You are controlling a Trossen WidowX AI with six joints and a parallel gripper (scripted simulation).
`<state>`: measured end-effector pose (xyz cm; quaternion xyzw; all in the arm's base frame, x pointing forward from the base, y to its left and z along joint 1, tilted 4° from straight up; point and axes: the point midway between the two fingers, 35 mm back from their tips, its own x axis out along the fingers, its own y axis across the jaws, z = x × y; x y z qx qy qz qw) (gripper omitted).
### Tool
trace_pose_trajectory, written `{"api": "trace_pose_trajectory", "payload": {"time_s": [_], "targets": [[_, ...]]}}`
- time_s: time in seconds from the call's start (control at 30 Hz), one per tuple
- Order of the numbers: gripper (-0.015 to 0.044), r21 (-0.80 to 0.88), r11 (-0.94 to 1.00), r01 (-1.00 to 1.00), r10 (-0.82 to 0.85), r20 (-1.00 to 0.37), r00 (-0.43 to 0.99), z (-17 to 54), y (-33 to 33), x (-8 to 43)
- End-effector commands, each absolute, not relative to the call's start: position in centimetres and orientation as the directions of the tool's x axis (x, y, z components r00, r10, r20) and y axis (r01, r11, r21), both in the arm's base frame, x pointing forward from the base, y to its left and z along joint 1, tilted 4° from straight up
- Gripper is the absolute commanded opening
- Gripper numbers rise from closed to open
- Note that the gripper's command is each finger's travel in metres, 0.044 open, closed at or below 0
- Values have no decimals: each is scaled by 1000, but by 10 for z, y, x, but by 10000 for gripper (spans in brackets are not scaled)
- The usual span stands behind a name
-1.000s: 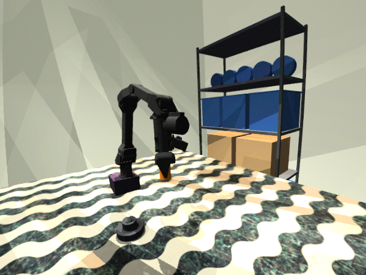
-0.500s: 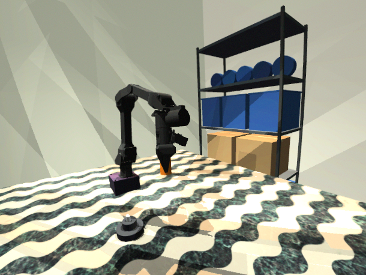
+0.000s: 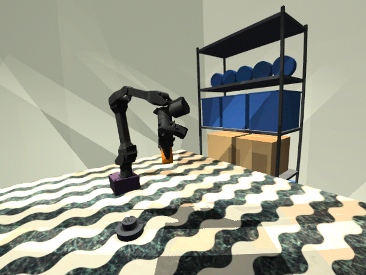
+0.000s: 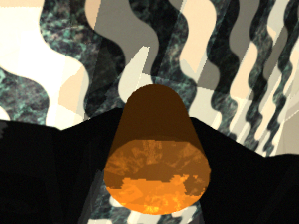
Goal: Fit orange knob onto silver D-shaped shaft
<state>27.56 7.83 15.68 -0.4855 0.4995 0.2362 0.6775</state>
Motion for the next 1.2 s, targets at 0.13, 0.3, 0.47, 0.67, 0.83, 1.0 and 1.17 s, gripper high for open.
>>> {"api": "trace_pose_trajectory", "payload": {"time_s": [0.13, 0.3, 0.47, 0.67, 0.83, 1.0, 1.17], "targets": [[0, -587, 392, -708, -233, -808, 541, 179, 86, 267], [0, -670, 366, -646, -273, -741, 614, 190, 91, 262], [0, -746, 335, -576, -310, -665, 680, 200, 96, 257], [0, -780, 321, -538, -325, -624, 711, 206, 99, 255], [0, -786, 317, -531, -328, -616, 716, 205, 99, 254], [0, -816, 300, -494, -344, -576, 742, 204, 99, 254], [0, -847, 280, -452, -360, -529, 768, 202, 100, 253]]}}
